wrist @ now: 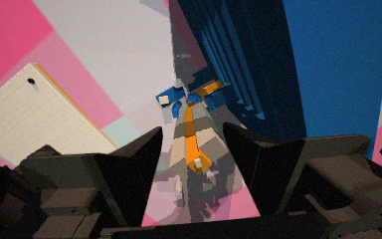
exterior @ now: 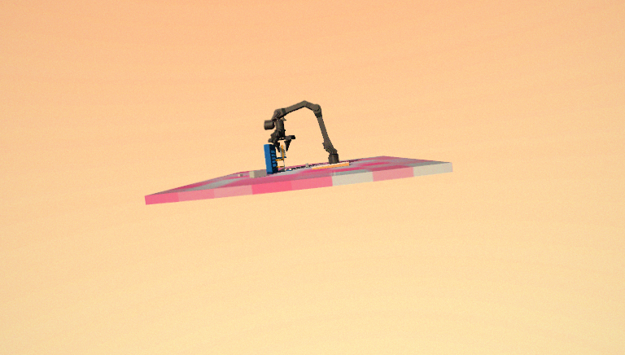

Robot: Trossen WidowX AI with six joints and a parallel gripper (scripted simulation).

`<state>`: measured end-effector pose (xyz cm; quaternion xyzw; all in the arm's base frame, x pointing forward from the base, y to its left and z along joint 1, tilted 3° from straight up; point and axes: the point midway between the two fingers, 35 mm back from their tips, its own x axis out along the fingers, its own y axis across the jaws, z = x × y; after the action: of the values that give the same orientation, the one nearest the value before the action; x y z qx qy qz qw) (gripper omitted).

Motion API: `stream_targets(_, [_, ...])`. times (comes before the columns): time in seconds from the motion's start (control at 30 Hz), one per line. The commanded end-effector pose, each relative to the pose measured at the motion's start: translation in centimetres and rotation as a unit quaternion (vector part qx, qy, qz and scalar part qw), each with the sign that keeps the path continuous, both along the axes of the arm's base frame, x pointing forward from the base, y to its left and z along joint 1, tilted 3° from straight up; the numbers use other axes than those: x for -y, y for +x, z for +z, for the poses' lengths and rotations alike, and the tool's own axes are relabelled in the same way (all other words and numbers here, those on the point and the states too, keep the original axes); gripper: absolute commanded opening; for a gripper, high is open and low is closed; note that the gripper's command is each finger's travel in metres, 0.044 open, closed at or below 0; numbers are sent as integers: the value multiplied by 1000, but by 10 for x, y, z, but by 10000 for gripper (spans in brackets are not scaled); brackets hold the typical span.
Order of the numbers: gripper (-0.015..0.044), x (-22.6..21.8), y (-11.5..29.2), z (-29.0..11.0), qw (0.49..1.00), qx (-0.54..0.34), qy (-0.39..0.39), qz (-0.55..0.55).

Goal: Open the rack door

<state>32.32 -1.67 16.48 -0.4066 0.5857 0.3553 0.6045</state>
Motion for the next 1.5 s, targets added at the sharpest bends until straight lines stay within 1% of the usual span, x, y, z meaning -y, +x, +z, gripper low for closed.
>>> stream_targets(0.0, [282, -2, 1, 0, 994, -2, -3, 109])
stream_targets(0.23, [282, -2, 1, 0, 960, -9, -14, 279])
stream_targets(0.3, [282, -2, 1, 0, 951, -11, -17, 310])
stream_targets(0.57, [282, -2, 1, 0, 949, -11, -17, 314])
stream_targets(1.47, [102, -2, 1, 0, 949, -11, -17, 314])
